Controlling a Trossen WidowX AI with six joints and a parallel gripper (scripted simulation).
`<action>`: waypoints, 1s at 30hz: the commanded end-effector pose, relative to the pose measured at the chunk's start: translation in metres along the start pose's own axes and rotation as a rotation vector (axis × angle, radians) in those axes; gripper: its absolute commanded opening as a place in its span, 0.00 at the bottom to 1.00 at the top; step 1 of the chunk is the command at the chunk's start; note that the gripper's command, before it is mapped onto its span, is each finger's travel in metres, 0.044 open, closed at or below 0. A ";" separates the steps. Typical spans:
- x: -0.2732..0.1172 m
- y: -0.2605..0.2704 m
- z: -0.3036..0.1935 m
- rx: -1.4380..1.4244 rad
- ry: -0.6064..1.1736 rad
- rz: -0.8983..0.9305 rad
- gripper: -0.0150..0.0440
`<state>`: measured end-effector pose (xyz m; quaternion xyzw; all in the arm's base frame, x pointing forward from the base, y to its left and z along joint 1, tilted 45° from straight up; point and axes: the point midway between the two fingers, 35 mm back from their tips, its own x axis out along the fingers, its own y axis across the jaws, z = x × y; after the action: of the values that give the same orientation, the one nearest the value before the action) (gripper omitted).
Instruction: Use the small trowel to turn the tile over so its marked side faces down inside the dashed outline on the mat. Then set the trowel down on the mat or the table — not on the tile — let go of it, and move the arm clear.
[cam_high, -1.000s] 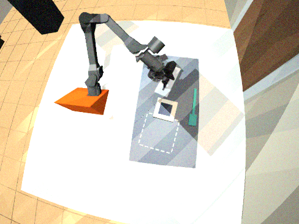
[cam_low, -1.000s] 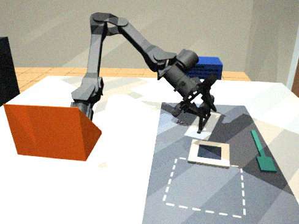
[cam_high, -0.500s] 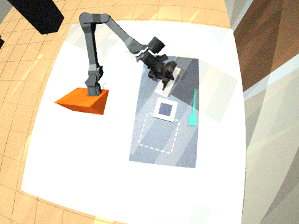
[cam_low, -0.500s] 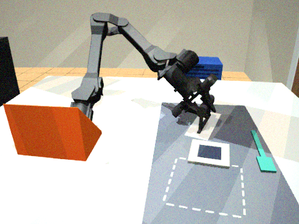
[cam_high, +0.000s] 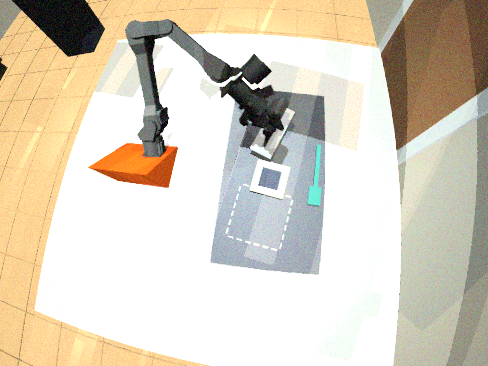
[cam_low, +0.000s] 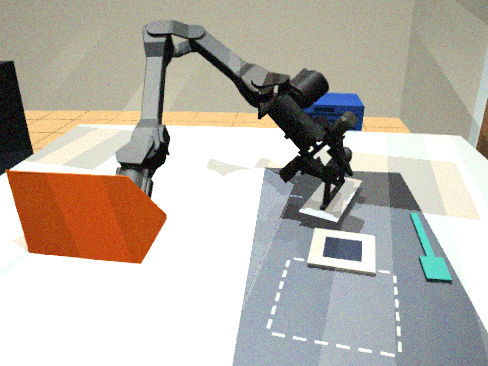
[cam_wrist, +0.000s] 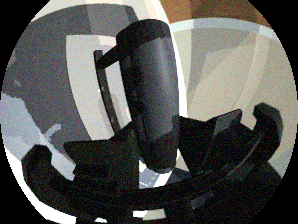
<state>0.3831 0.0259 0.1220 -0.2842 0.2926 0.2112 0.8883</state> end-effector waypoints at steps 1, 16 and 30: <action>-0.020 -0.024 0.007 -0.009 -0.022 -0.025 0.25; 0.001 -0.038 0.001 -0.033 -0.154 -0.017 0.25; 0.015 -0.038 -0.005 -0.055 -0.231 -0.015 0.25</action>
<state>0.4133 -0.0044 0.1278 -0.2838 0.1814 0.2421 0.9099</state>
